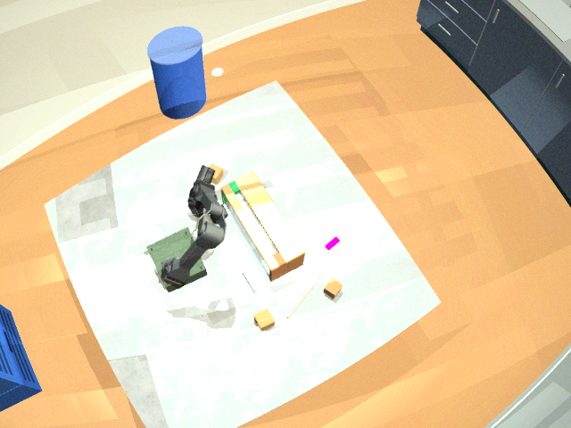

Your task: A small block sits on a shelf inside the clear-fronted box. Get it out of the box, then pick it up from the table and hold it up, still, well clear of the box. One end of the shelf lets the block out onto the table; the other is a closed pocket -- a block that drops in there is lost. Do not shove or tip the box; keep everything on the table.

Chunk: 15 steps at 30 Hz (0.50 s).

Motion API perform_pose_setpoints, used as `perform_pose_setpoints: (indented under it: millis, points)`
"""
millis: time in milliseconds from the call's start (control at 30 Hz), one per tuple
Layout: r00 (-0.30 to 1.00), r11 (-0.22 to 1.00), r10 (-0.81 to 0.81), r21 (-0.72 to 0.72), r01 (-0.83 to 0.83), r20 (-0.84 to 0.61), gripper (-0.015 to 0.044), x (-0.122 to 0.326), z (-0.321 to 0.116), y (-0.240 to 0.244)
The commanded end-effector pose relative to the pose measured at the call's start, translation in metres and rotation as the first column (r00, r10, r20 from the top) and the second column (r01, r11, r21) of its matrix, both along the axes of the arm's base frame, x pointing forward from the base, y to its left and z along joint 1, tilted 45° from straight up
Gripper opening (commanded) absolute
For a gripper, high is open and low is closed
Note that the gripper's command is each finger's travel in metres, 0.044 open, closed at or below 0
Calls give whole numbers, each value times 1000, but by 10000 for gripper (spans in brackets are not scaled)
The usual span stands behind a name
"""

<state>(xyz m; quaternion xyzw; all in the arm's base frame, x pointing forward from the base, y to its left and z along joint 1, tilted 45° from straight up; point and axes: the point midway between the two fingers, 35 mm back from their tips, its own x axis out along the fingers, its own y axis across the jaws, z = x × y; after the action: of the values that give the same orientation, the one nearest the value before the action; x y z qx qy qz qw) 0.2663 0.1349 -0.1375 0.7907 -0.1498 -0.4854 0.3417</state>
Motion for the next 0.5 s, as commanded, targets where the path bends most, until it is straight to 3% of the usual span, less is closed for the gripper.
perform_pose_setpoints:
  millis: [0,467]
  points:
    - [1000,1000,1,-11,-1,-7,285,-1,-6,-8]
    - [1000,1000,1,-12,-1,-6,285,0,-23,-24]
